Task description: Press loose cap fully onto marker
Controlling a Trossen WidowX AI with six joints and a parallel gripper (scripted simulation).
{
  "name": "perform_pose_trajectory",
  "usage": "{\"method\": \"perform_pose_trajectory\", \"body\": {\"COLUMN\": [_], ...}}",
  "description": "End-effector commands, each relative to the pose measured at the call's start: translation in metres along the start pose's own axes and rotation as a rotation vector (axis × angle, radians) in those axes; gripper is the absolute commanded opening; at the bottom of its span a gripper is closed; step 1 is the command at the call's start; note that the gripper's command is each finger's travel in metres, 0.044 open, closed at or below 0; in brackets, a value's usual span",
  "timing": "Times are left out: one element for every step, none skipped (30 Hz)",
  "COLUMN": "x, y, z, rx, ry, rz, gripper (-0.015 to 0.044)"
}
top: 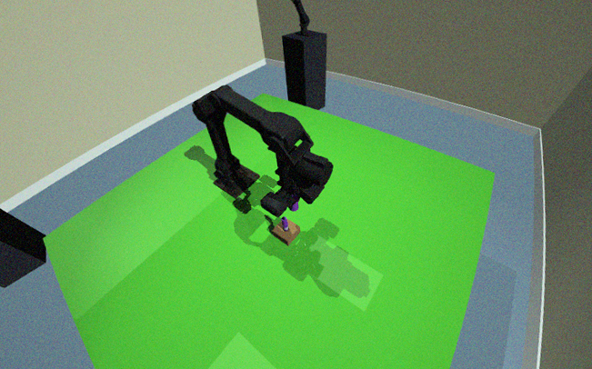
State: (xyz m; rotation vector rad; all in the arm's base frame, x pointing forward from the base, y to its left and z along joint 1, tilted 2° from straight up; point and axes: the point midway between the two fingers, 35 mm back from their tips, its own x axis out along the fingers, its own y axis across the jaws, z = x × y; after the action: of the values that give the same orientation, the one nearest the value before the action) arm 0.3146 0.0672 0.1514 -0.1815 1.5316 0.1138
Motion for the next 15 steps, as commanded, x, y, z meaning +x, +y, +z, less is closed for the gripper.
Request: {"method": "perform_pose_trajectory", "body": {"x": [-0.007,-0.008,-0.009,-0.011,-0.012,-0.013,-0.015,-0.016,-0.017,-0.019,-0.019,-0.019,-0.019,-0.019,-0.018], "y": [-0.011,-0.015,-0.018,-0.022,-0.025,-0.029,-0.033,-0.036,-0.039,-0.042,-0.044,-0.045,-0.045,-0.045,-0.045], "z": [0.001,0.0,0.0,0.0,-0.001,-0.001,-0.002,-0.003,-0.003,-0.004,-0.004,-0.004,-0.004,-0.004,-0.004], "rx": [-0.001,-0.001,-0.001,-0.001,-0.001,-0.001,-0.001,-0.001,-0.001,-0.001,-0.001,-0.001,-0.001,-0.001,-0.001], "ry": [-0.007,-0.007,-0.007,-0.007,-0.007,-0.007,-0.007,-0.007,-0.007,-0.007,-0.007,-0.007,-0.007,-0.007,-0.007], "rz": [0.005,0.005,0.004,0.004,0.004,0.003,0.003,0.002,0.002,0.002,0.002,0.002,0.002,0.002,0.002], "gripper": [0.0,0.0,0.0,0.0,0.0,0.0,0.0,0.0,0.0,0.0,0.0,0.0,0.0,0.0,0.0]}}
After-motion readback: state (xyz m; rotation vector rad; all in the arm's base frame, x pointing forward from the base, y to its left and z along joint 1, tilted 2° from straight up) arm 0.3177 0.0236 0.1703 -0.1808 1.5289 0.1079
